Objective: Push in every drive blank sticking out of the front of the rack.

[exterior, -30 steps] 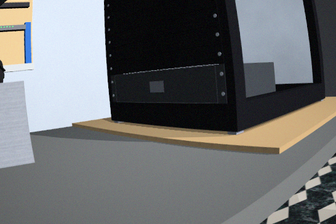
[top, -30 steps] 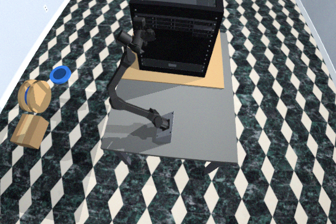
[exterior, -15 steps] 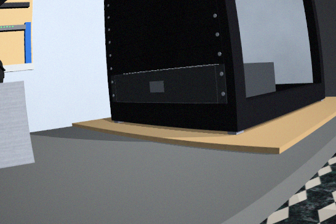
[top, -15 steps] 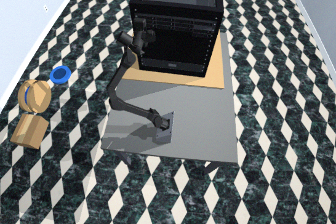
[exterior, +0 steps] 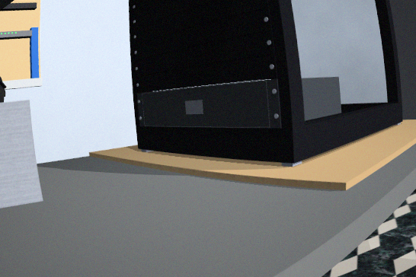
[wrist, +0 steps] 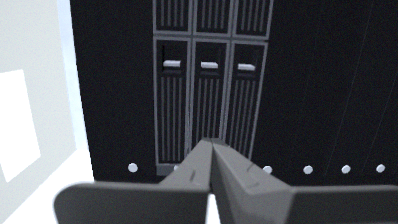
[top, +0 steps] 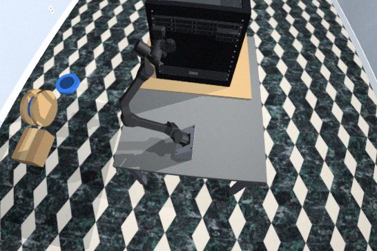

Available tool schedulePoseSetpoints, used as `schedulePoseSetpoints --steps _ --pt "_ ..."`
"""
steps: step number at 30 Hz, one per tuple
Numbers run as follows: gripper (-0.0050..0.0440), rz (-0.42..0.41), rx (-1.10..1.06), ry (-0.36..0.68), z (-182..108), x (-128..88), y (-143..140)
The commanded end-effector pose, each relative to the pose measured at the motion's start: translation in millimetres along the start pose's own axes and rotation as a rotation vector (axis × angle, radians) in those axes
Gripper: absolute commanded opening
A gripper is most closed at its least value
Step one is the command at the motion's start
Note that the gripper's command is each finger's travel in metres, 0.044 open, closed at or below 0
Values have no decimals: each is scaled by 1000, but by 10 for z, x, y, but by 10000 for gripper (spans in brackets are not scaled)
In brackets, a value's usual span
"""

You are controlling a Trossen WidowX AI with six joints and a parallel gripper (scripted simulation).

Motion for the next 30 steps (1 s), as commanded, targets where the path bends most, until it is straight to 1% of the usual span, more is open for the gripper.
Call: schedulePoseSetpoints --steps 1,5,30 --pt "-50 9 -9 2 -11 52 -11" --pt "-50 9 -9 2 -11 153 -10" --pt "-50 9 -9 2 -57 180 27"
Point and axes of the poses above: the point midway between the two fingers, 35 mm back from their tips, its own x axis out along the fingers, its own y axis across the jaws, z = x × y, the point moved 6 cm from there along -x, back along the fingers, and after that the axes turned 6 degrees about -x, right-handed, at the moved point
